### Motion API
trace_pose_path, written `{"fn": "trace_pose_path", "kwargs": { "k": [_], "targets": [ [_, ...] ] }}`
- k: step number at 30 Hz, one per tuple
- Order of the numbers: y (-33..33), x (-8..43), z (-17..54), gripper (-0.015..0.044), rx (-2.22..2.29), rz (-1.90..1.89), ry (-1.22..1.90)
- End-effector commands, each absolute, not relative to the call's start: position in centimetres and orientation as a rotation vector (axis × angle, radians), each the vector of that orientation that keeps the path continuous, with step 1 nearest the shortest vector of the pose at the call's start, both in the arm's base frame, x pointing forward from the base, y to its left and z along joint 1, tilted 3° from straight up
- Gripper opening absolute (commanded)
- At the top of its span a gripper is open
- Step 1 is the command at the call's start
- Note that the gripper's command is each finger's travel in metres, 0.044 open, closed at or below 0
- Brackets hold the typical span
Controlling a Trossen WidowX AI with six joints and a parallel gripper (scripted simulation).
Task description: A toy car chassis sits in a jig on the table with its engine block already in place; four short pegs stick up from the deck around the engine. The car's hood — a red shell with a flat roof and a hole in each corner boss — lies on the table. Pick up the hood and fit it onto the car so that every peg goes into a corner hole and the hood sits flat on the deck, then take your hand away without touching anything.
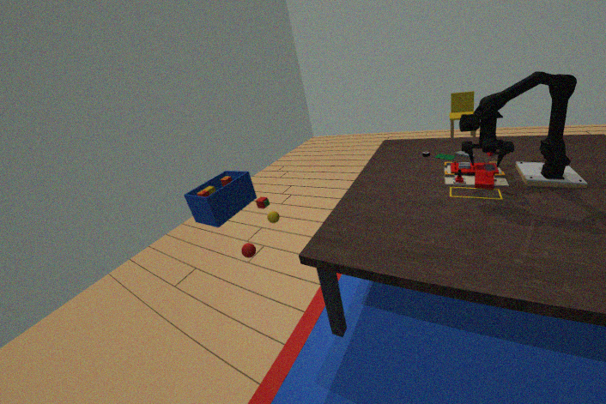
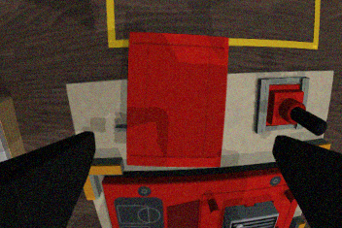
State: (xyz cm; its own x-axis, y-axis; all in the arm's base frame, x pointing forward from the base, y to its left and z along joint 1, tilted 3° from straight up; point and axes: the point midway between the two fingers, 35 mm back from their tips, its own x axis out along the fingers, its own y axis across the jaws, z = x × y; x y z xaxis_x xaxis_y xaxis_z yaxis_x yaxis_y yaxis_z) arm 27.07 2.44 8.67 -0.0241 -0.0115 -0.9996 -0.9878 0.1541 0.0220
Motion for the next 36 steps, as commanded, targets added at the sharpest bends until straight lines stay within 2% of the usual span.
{"fn": "trace_pose_path", "kwargs": {
  "k": [1, 36],
  "targets": [
    [2.3, 27.0, 8.3, 0.0440, -1.094, 1.101, 1.313],
    [2.4, 26.9, 5.8, 0.0440, -1.094, 1.101, 1.313]
  ]
}}
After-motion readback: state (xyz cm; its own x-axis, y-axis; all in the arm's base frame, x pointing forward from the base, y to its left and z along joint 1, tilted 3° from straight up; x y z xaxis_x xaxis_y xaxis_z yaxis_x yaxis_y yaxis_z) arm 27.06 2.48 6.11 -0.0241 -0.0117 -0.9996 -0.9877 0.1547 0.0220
